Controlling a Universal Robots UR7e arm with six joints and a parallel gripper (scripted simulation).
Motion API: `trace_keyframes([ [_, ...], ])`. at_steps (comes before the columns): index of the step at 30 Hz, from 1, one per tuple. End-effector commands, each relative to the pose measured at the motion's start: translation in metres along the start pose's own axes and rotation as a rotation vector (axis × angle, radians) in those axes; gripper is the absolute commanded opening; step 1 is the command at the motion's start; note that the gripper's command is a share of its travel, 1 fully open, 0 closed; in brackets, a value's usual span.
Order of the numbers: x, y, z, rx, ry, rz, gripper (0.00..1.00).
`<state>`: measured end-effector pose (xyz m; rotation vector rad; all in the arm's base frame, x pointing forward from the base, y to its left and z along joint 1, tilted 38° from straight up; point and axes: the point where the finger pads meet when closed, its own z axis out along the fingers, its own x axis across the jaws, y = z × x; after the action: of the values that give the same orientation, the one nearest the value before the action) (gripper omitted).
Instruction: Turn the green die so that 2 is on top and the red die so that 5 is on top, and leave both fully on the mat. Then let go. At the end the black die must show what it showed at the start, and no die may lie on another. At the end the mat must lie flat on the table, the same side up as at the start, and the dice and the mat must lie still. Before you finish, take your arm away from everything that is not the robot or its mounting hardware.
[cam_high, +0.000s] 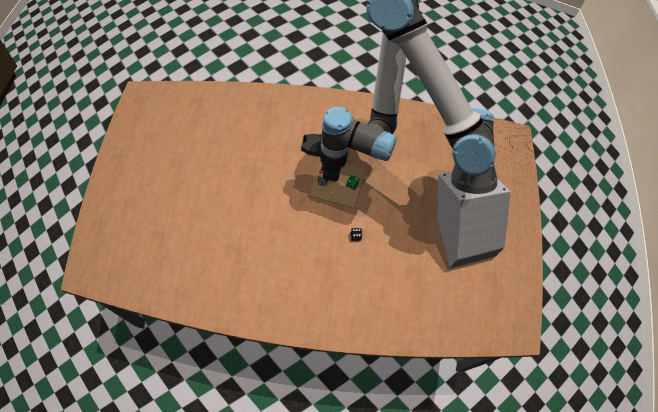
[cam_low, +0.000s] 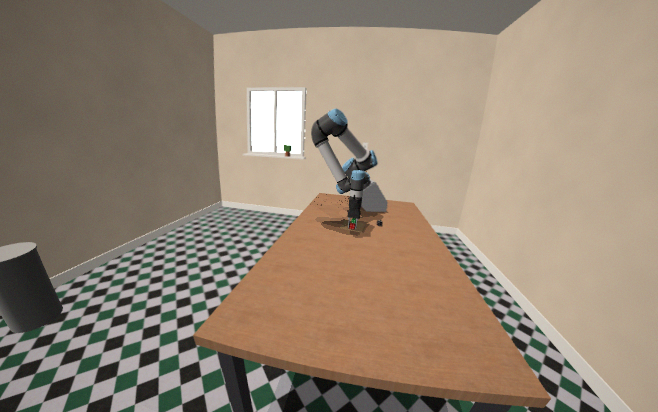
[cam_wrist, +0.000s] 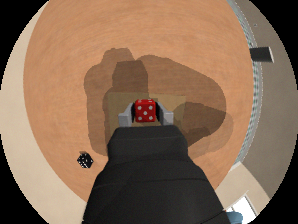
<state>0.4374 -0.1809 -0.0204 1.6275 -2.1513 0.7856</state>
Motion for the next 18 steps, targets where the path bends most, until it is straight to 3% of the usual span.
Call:
trace_keyframes([
  [1, 0.0000, -0.0003, -0.0004, 0.001, 0.000, 0.000, 0.81],
  [3, 0.0000, -0.0003, -0.0004, 0.001, 0.000, 0.000, 0.81],
  [4, 0.0000, -0.0003, -0.0004, 0.001, 0.000, 0.000, 0.87],
  [18, 0.0000, -0.0003, -0.0014, 0.001, 0.000, 0.000, 0.87],
])
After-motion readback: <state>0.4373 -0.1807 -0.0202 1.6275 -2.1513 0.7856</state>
